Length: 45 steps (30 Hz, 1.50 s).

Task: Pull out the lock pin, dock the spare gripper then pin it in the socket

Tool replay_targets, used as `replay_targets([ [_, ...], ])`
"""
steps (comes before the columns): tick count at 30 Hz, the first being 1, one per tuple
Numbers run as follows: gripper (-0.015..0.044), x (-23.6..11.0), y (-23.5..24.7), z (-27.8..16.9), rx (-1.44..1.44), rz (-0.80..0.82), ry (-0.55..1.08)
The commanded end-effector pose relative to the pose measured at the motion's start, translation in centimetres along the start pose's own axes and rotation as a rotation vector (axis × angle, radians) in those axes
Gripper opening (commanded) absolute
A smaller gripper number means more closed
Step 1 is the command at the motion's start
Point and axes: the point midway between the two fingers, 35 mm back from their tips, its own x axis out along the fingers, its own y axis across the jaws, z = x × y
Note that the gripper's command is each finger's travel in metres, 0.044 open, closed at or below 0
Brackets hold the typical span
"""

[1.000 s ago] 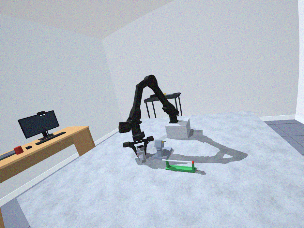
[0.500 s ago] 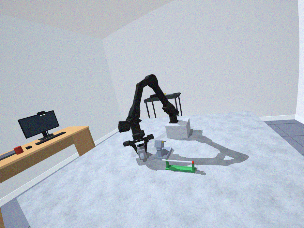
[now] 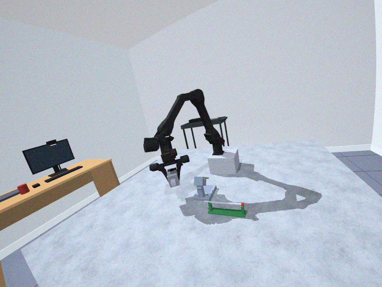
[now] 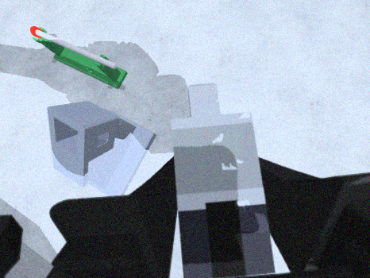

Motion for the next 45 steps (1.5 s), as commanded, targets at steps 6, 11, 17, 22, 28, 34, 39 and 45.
replay_targets([
  [6, 0.0, -3.2, 0.2, 1.9, -0.017, -0.02, -0.014],
  [11, 0.0, -2.6, 0.3, 1.4, -0.006, -0.01, -0.004],
  [17, 0.0, -2.6, 0.3, 1.4, -0.005, -0.01, -0.003],
  [22, 0.0, -2.4, 1.0, 1.7, 0.035, 0.016, 0.035],
  [28, 0.0, -2.1, 2.5, 2.2, 0.119, 0.06, 0.117],
  [34, 0.0, -2.0, 4.0, 2.6, 0.206, 0.093, 0.204],
  [39, 0.0, -2.1, 5.3, 2.9, 0.275, 0.108, 0.284],
  [45, 0.0, -2.3, 6.7, 3.0, 0.351, 0.114, 0.387],
])
